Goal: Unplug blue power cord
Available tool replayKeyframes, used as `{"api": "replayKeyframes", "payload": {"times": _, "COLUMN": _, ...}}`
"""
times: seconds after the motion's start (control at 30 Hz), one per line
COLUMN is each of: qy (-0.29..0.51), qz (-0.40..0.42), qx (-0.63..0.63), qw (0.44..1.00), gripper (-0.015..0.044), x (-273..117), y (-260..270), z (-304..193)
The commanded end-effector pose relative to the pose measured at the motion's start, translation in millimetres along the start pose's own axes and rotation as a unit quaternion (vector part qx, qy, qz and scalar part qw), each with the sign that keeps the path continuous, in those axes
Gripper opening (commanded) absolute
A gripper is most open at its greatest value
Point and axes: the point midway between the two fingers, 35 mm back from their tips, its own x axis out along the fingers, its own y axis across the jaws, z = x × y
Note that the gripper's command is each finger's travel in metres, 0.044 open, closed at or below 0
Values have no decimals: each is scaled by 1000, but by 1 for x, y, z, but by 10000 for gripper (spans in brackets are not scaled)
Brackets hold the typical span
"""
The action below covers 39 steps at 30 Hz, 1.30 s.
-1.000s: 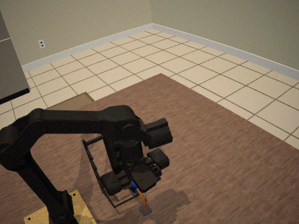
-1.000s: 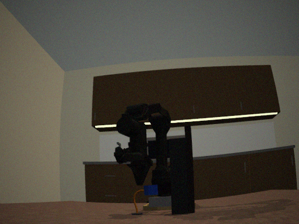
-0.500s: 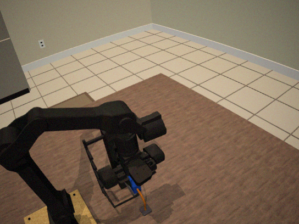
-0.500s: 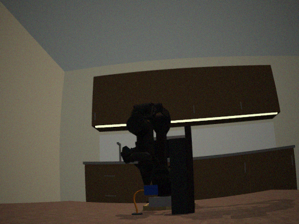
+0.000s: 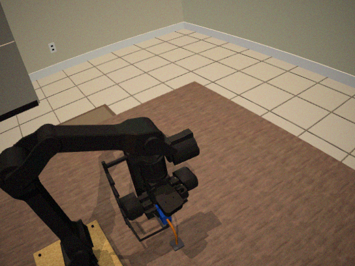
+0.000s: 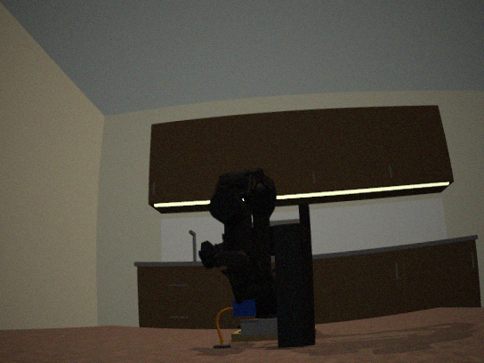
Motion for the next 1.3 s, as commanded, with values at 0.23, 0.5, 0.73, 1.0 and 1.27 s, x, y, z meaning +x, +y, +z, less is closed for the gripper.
{"api": "replayKeyframes", "payload": {"times": 0.23, "qy": 0, "qz": 0, "qx": 0, "qw": 1000, "gripper": 48, "x": 0, "y": 0, "z": 0}}
{"api": "replayKeyframes", "payload": {"times": 0.5, "qy": 0, "qz": 0, "qx": 0, "qw": 1000, "gripper": 0, "x": 0, "y": 0, "z": 3}}
{"api": "replayKeyframes", "payload": {"times": 0.73, "qy": -1, "qz": 0, "qx": 0, "qw": 1000, "gripper": 0, "x": 0, "y": 2, "z": 13}}
{"api": "replayKeyframes", "payload": {"times": 1.0, "qy": -1, "qz": 0, "qx": 1, "qw": 1000, "gripper": 0, "x": 0, "y": 2, "z": 26}}
{"api": "replayKeyframes", "payload": {"times": 1.27, "qy": -1, "qz": -1, "qx": 2, "qw": 1000, "gripper": 184, "x": -1, "y": 2, "z": 23}}
